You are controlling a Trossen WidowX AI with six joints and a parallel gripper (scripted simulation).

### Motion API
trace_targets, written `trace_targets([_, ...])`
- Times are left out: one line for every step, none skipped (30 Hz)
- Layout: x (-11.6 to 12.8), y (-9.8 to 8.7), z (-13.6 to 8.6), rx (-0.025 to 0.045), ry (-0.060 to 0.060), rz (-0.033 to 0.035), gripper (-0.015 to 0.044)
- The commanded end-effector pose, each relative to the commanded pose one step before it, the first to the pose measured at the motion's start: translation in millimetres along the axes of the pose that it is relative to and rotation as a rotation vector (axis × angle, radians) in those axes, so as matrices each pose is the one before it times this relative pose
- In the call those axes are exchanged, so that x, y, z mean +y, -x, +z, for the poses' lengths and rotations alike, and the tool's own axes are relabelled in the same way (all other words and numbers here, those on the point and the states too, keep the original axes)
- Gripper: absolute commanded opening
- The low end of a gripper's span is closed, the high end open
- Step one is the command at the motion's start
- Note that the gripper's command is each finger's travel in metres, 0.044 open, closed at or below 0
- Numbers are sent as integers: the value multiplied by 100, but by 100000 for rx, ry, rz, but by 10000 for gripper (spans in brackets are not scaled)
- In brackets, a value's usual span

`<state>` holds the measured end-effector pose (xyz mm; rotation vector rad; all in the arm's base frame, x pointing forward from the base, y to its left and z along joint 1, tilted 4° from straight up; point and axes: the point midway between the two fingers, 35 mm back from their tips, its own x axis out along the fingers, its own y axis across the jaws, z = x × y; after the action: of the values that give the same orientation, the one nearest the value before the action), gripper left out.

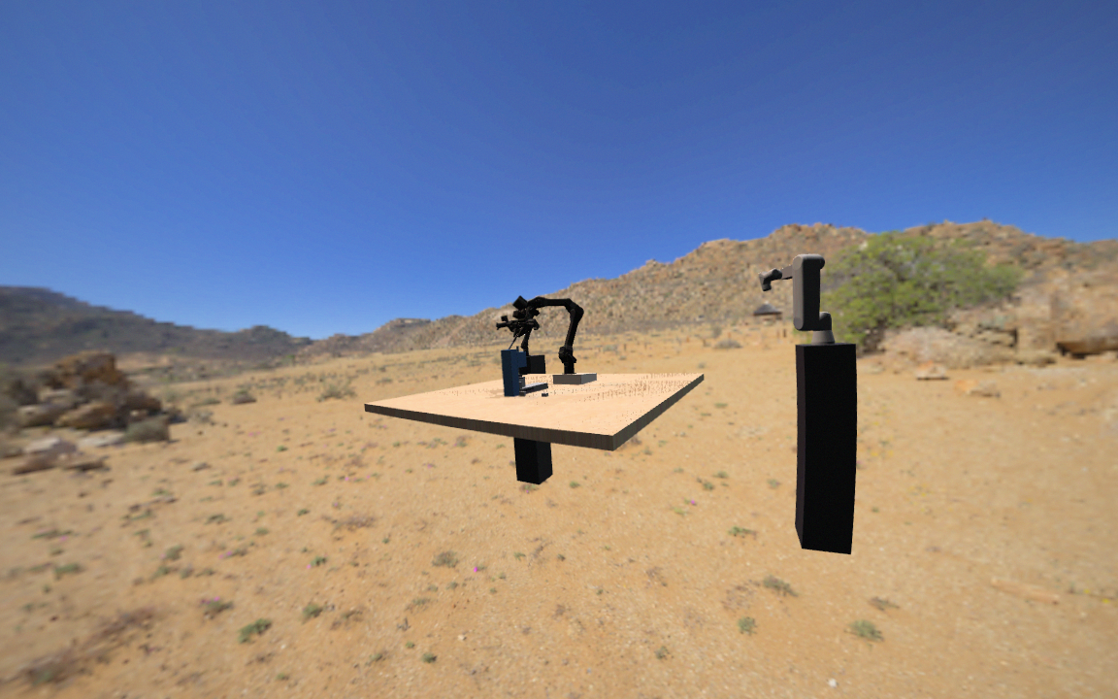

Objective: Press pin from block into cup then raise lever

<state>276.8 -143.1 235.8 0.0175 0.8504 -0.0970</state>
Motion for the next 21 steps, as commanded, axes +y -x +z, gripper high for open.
trace_targets([-19, 0, 976, -954, 87, -47, 0])
trace_targets([0, -7, 137, -9, -1, 1, 0])
trace_targets([0, -8, 137, -9, -1, 1, 0])
trace_targets([0, -9, 138, -9, -1, 1, 0])
trace_targets([0, -10, 138, -9, -1, 1, 0])
trace_targets([0, -11, 138, -9, -1, 1, 0])
trace_targets([0, -12, 138, -9, -1, 1, 0])
trace_targets([0, -14, 138, -9, -1, 1, 0])
trace_targets([0, -15, 138, -9, -1, 1, 0])
trace_targets([0, -16, 138, -9, -1, 1, 0])
trace_targets([0, -17, 138, -10, -1, 1, 0])
trace_targets([0, -18, 138, -10, -1, 1, 0])
trace_targets([0, -20, 138, -10, -1, 1, 0])
trace_targets([0, -21, 138, -10, -1, 1, 0])
trace_targets([0, -22, 138, -10, -1, 1, 0])
trace_targets([0, -23, 138, -10, -1, 1, 0])
trace_targets([0, -24, 138, -10, -1, 1, 0])
trace_targets([0, -26, 138, -10, -1, 1, 0])
trace_targets([0, -27, 137, -10, -1, 1, 0])
trace_targets([0, -28, 137, -10, -1, 1, 0])
trace_targets([0, -29, 137, -10, -1, 1, 0])
